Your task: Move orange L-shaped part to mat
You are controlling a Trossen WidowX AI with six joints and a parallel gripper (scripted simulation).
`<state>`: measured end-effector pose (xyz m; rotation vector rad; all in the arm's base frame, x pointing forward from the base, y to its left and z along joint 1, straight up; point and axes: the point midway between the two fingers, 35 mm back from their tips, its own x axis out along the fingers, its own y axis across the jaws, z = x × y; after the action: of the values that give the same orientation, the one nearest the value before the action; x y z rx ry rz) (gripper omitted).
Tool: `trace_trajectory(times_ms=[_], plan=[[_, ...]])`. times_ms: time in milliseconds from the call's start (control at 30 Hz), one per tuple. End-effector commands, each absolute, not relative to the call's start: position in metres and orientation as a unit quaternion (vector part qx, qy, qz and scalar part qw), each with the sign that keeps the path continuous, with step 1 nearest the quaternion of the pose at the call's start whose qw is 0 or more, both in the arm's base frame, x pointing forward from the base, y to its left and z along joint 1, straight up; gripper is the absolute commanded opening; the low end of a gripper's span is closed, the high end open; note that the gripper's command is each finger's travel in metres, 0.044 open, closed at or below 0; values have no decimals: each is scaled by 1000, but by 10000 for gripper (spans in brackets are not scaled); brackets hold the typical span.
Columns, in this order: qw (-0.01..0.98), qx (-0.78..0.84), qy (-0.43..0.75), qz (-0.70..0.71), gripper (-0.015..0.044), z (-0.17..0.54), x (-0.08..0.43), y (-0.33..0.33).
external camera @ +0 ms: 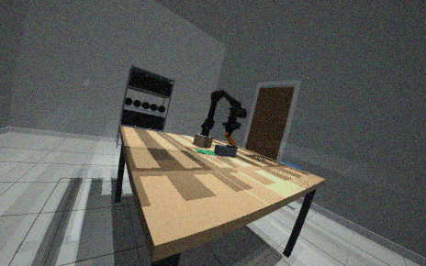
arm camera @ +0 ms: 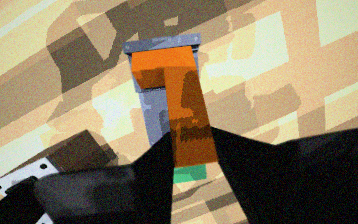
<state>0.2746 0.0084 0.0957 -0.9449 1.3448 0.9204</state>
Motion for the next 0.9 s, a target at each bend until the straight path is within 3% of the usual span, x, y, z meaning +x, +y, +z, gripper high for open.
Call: trace_trajectory(times_ms=[0,867], plan=[[590,-406,574,396,0,99,275,7],[587,-408,577,394,0,94,231,-87]])
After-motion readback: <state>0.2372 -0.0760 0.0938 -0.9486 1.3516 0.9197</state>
